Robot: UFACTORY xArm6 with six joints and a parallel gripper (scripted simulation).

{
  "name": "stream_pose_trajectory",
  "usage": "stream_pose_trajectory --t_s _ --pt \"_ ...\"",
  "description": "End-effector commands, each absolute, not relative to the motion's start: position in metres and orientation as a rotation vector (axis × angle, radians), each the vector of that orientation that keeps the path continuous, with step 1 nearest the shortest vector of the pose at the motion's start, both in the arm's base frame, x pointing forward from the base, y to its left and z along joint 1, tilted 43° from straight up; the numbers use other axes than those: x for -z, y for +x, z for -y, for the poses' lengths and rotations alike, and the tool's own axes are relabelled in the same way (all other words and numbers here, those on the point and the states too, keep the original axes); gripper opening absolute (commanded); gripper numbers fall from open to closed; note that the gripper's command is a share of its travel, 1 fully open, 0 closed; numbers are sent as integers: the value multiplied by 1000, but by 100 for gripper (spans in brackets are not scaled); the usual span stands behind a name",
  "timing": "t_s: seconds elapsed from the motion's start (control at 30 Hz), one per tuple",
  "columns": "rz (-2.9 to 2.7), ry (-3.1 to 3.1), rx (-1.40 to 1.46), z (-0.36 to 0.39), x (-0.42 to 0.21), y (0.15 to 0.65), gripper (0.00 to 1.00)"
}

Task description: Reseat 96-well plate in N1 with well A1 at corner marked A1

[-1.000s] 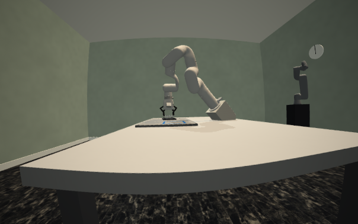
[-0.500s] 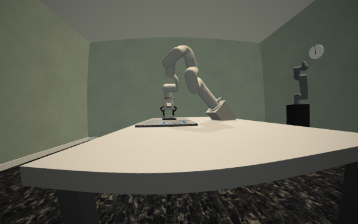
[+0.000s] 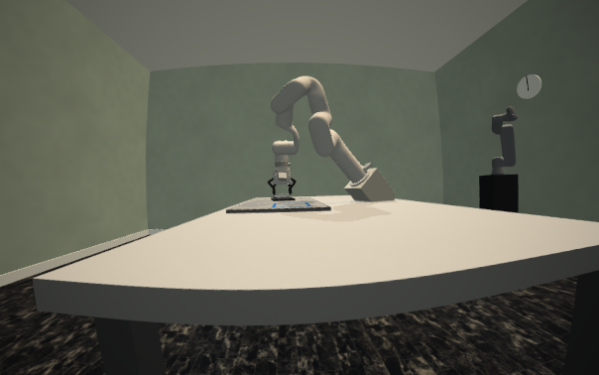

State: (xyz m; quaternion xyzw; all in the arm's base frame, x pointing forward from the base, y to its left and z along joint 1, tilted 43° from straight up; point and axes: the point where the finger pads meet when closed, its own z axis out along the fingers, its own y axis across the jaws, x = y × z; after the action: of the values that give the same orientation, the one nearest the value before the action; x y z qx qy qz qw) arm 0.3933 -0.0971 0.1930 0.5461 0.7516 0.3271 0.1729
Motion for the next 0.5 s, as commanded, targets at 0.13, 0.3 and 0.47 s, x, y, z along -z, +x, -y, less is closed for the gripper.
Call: stream_pose_trajectory --t_s 0.13,0.3,0.47 --pt "-2130 1548 -927 97 -193 394 0" --pt "-2130 1548 -927 97 -193 395 0" --pt "-2130 1548 -927 97 -192 395 0"
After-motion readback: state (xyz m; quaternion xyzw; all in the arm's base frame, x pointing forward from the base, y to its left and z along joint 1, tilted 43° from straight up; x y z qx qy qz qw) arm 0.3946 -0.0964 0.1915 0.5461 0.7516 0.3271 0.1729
